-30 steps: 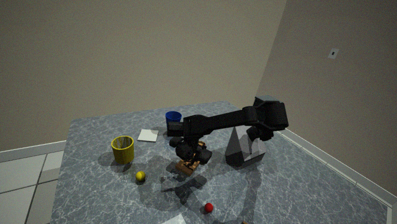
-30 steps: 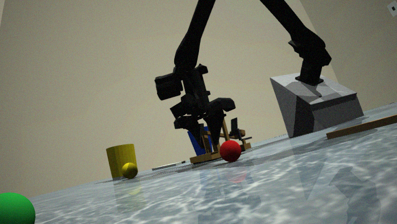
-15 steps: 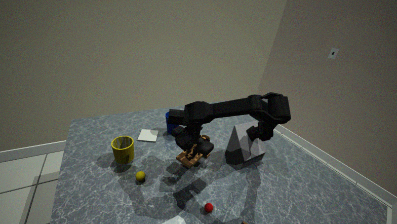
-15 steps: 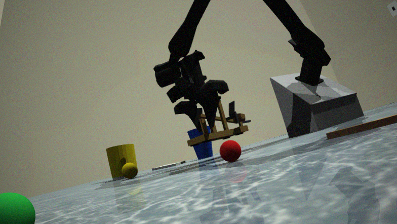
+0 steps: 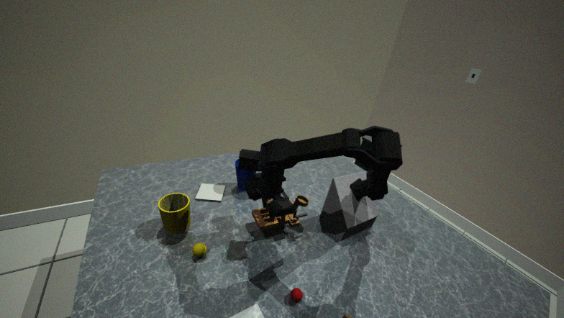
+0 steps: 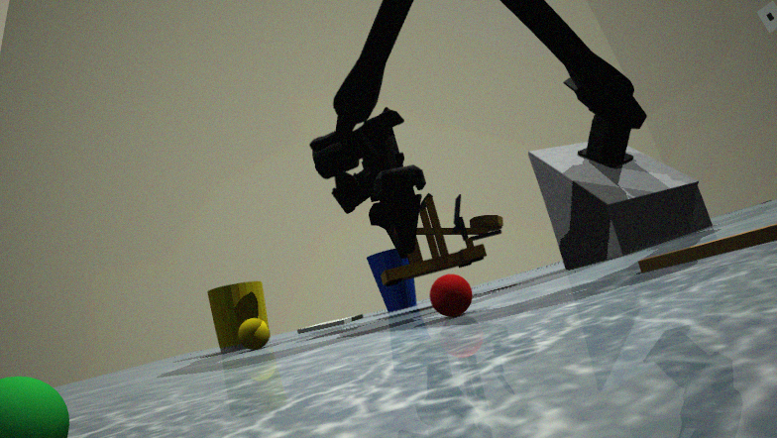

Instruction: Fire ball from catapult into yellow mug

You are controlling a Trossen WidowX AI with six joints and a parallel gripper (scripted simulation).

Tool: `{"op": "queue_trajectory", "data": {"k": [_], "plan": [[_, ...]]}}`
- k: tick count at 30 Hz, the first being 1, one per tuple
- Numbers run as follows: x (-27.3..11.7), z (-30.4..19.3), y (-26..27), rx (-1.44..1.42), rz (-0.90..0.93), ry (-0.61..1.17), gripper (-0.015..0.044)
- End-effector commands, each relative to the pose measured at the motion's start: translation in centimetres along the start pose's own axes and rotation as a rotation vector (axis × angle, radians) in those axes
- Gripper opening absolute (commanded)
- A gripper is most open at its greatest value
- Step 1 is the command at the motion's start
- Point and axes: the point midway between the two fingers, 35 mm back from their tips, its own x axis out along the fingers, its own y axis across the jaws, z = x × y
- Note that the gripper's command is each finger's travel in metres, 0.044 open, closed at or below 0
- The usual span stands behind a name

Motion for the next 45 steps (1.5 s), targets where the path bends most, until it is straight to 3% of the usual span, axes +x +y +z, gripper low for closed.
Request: {"op": "queue_trajectory", "data": {"k": [1, 6, 45], "plan": [[-0.3, 0.0, -1.3, 0.14, -0.007, -0.007, 0.0], [-0.3, -0.1, -2.9, 0.257, -0.007, -0.007, 0.0], [4.3, 0.0, -3.2, 0.248, -0.011, -0.005, 0.0]]}}
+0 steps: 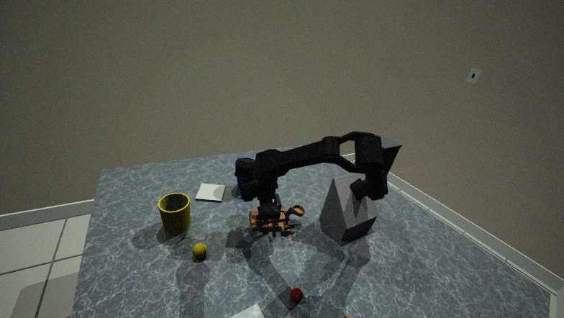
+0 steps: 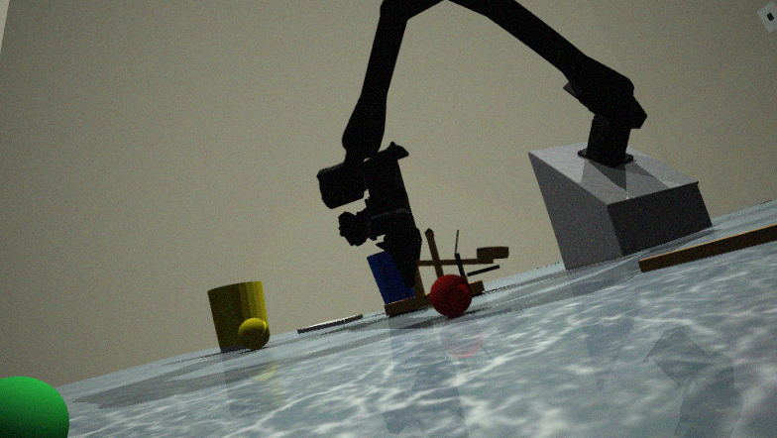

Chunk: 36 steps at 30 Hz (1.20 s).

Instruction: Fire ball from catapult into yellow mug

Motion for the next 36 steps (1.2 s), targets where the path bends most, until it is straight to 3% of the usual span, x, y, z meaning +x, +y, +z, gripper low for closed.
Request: {"op": "queue_trajectory", "data": {"k": [1, 4, 18, 21, 26, 36], "plan": [[-0.1, 0.0, 0.0, 0.0, 0.0, -0.002, 0.0], [-0.1, 0.0, 0.0, 0.0, 0.0, -0.002, 0.0], [-0.1, 0.0, 0.0, 0.0, 0.0, -0.002, 0.0368], [-2.4, 0.3, -0.1, 0.001, -0.003, -0.004, 0.044], [-9.9, 0.1, -0.2, 0.002, -0.004, -0.003, 0.044], [-9.7, -0.2, -0.2, 0.012, 0.002, -0.003, 0.044]]}}
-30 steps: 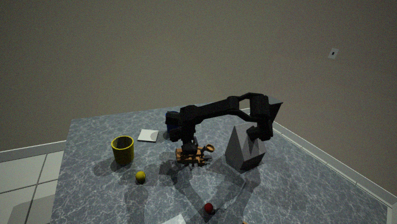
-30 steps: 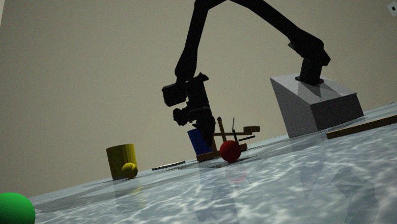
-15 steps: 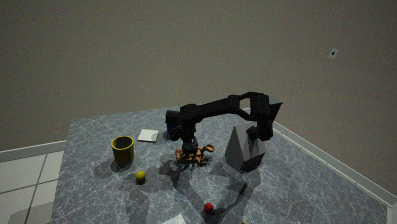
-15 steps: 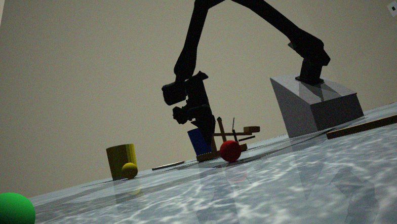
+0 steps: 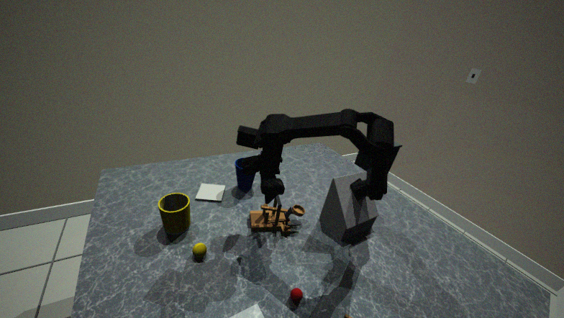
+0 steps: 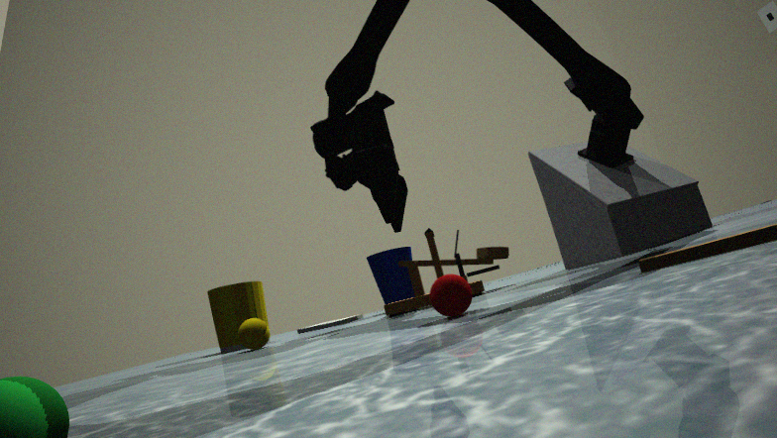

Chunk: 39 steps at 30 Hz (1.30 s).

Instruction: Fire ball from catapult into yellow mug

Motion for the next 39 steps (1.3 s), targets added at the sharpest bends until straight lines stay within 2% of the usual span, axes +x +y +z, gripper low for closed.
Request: {"op": "queue_trajectory", "data": {"k": [1, 6, 39], "plan": [[0.0, -0.5, 0.0, 0.002, 0.001, 0.017, 0.044], [4.5, -0.6, 0.0, 0.002, 0.003, 0.017, 0.044], [9.0, -0.6, 0.1, 0.002, 0.004, 0.018, 0.044]]}}
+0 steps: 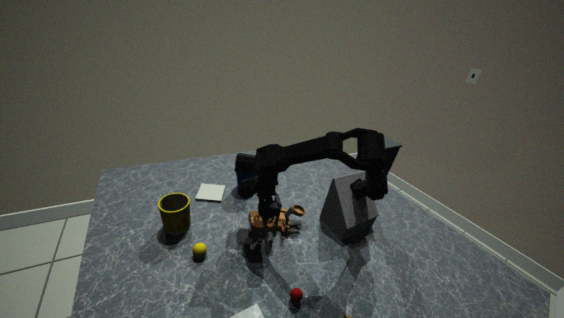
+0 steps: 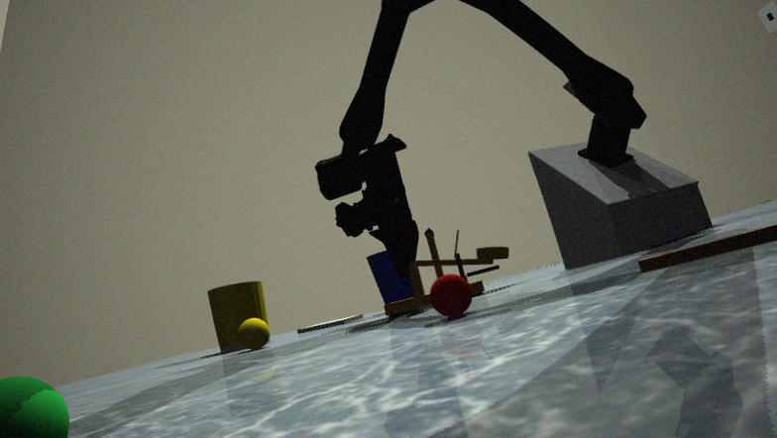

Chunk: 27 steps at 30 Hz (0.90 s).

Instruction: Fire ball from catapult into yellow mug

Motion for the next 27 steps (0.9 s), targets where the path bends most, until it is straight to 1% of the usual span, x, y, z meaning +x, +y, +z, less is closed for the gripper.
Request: {"op": "queue_trajectory", "data": {"k": [1, 11, 22, 27], "plan": [[1.04, -0.39, 0.0, 0.01, 0.007, 0.011, 0.044], [1.75, -0.45, 0.02, 0.01, 0.007, 0.012, 0.044], [1.42, -0.22, 0.02, 0.002, 0.002, 0.006, 0.0151], [1.42, -0.22, 0.02, 0.002, 0.002, 0.006, 0.0118]]}}
